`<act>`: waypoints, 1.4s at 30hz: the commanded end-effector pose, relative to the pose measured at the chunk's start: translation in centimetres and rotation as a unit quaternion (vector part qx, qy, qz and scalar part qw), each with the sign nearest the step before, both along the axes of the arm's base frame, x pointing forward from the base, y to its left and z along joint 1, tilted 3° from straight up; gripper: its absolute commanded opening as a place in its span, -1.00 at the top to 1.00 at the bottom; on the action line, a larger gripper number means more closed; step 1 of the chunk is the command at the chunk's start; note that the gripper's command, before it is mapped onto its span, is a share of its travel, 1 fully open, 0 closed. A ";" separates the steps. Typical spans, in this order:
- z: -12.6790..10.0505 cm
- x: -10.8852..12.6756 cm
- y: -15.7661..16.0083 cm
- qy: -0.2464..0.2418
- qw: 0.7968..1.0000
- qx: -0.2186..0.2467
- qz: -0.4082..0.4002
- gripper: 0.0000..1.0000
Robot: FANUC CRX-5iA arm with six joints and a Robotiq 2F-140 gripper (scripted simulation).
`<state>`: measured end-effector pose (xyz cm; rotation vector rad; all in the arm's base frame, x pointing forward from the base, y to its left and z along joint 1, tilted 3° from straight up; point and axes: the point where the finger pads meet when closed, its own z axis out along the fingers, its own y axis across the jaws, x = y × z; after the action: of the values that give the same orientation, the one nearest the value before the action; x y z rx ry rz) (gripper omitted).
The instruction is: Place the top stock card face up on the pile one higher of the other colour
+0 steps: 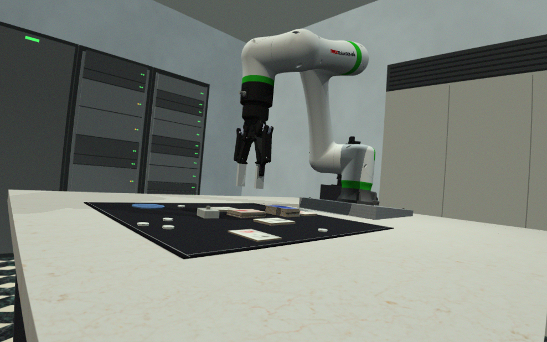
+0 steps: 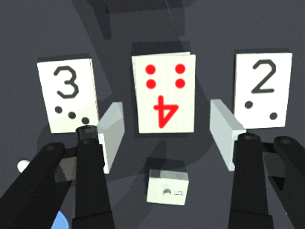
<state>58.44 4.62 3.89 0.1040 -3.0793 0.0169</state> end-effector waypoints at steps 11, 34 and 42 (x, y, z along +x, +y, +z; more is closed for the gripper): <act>3.3 0.2 0.0 0.000 1.000 0.000 0.000 0.01; 3.5 0.2 0.0 0.000 1.000 0.000 0.000 -1.00; 3.5 0.2 0.0 0.000 1.000 0.000 0.000 -1.00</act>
<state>58.64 4.67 7.33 0.1046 -3.0796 0.0169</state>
